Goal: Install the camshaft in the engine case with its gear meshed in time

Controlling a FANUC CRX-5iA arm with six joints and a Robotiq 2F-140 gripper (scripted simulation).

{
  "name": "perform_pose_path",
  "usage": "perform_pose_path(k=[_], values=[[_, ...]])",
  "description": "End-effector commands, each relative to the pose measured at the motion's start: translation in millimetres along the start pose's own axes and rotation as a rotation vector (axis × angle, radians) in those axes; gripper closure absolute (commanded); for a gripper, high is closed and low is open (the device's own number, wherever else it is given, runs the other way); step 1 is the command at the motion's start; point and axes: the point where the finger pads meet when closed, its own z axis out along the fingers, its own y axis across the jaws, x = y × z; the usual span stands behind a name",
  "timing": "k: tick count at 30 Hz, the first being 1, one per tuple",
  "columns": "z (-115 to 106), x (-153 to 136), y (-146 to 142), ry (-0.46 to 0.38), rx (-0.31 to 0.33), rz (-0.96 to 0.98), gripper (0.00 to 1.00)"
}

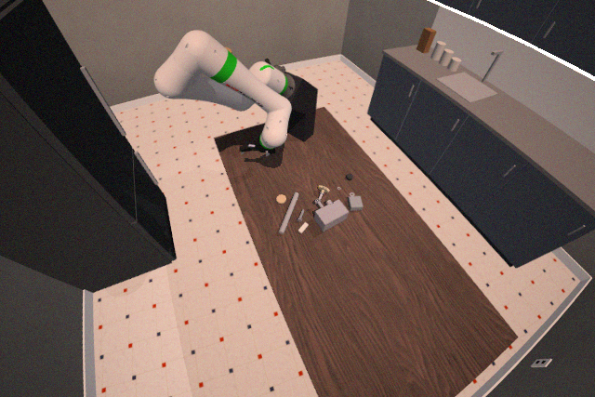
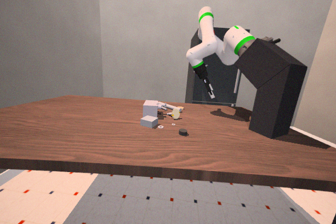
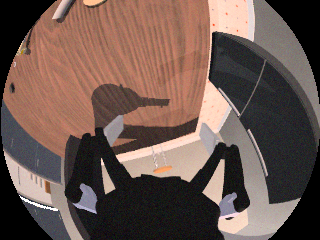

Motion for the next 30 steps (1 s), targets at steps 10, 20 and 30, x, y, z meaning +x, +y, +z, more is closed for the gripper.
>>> perform_pose_path(k=[10,20,30], values=[[-69.4,36.5,-72.6,-0.020,0.013,0.454,0.00],[-113.9,62.1,-121.4,-0.029,0.029,0.759,0.00],[-176.6,97.8,-190.3,-0.041,0.053,1.189,0.00]])
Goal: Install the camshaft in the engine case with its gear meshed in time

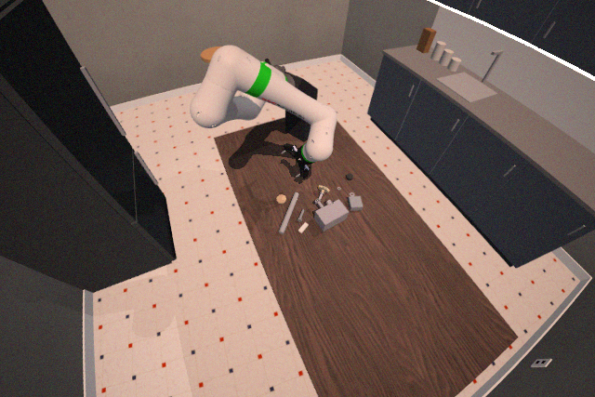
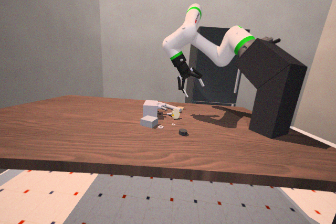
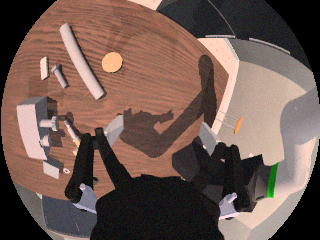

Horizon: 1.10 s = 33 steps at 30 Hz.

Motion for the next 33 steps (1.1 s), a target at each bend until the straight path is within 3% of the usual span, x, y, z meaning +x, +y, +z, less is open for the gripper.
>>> perform_pose_path(k=[1,2,5,8,13,15,22,33], values=[[-24.7,-17.4,-28.8,0.009,0.001,0.186,0.00],[-24.7,-17.4,-28.8,0.009,0.001,0.186,0.00],[-52.2,-37.5,-61.7,0.003,0.014,0.391,0.00],[-52.2,-37.5,-61.7,0.003,0.014,0.391,0.00],[-88.7,-64.4,-104.9,-0.005,0.031,0.661,0.00],[-88.7,-64.4,-104.9,-0.005,0.031,0.661,0.00],[-129.6,-94.6,-153.6,-0.015,0.051,0.965,0.00],[-143.4,-104.9,-169.8,-0.018,0.058,1.068,0.00]])
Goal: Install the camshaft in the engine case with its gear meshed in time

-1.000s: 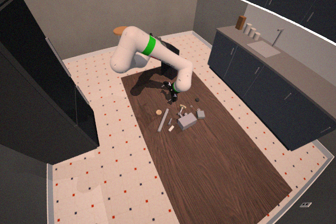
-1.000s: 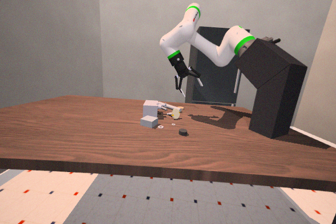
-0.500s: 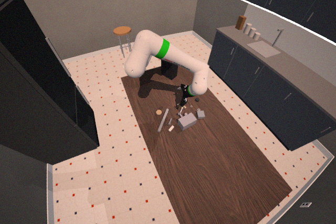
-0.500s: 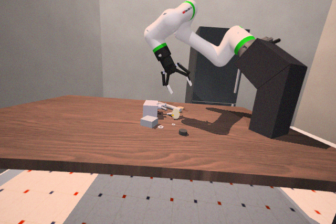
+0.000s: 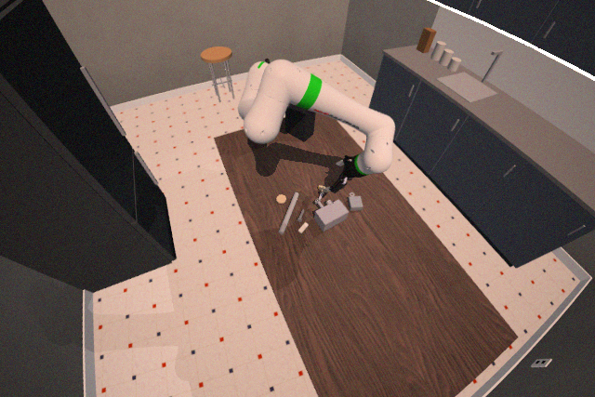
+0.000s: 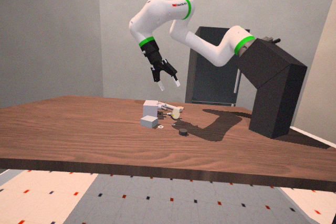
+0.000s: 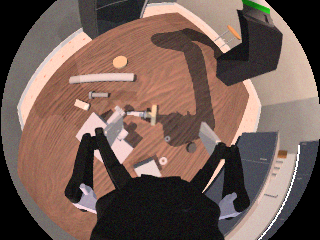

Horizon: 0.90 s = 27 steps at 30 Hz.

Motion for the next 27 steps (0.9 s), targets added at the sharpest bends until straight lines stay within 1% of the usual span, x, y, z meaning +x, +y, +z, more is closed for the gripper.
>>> perform_pose_path(k=[1,11,15,24,27], values=[[-1.8,-1.7,-0.2,0.002,0.001,0.007,0.00],[5.1,-5.4,-2.7,0.002,0.002,0.008,0.00],[15.5,-10.9,-6.6,0.002,0.002,0.008,0.00],[46.2,-27.1,-17.8,0.002,0.002,0.008,0.00],[49.2,-28.7,-18.9,0.002,0.002,0.008,0.00]])
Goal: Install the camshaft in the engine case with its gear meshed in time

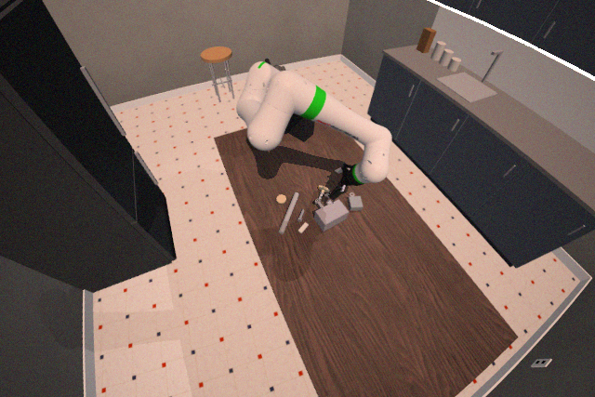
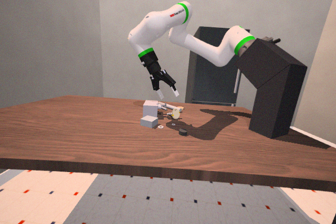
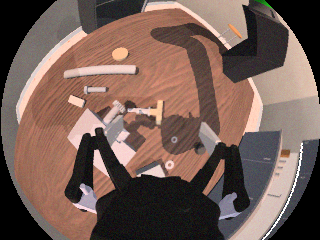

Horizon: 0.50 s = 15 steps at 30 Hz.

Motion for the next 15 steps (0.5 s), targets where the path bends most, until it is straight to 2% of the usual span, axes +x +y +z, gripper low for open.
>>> perform_pose_path(k=[1,7,13,14,15], values=[[5.1,-4.2,-2.6,-0.002,0.001,0.000,0.00],[16.3,-10.2,-6.7,-0.002,0.001,0.000,0.00],[18.5,-11.4,-7.5,-0.002,0.001,0.000,0.00],[18.5,-11.4,-7.5,-0.002,0.001,0.000,0.71],[18.5,-11.4,-7.5,-0.002,0.001,0.000,0.71]])
